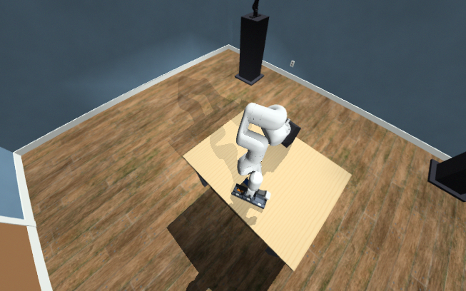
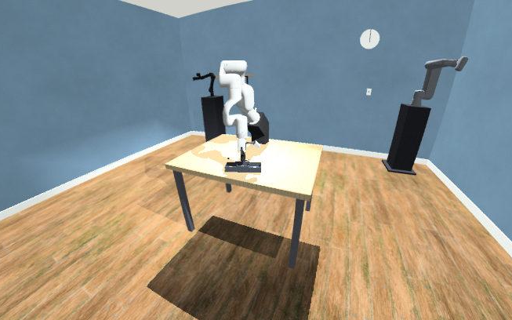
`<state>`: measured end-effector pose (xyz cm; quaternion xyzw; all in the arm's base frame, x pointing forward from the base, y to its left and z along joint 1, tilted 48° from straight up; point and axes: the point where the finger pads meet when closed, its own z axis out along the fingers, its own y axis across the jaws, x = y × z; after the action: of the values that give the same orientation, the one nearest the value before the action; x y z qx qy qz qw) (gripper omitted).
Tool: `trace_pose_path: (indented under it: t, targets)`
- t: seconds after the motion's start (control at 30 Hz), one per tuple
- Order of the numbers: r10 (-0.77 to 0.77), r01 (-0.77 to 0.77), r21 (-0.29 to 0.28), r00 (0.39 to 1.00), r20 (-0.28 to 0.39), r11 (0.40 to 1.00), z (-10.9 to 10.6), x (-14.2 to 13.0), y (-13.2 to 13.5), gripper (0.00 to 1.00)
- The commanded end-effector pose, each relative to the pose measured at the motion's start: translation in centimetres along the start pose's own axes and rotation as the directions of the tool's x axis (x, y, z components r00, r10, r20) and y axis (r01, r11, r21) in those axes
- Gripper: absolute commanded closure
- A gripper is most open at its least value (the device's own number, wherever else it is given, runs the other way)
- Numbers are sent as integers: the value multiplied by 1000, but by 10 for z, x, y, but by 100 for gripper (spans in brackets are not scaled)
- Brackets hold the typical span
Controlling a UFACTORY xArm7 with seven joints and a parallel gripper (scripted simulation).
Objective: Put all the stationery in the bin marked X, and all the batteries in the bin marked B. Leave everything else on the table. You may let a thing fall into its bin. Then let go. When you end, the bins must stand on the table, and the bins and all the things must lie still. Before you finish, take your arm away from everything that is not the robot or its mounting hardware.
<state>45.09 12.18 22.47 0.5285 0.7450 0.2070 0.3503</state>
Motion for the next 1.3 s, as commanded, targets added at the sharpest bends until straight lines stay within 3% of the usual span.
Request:
trace_pose_path:
  t: [0.0, 0.77, 1.27]
  targets:
    - [0, 0, -2, 1000, 0, 1000, 5, 0, 1, 100]
    - [0, 0, -1, 1000, 0, 1000, 48, 0, 0, 100]
    - [0, 0, -1, 1000, 0, 1000, 51, 0, 2, 100]
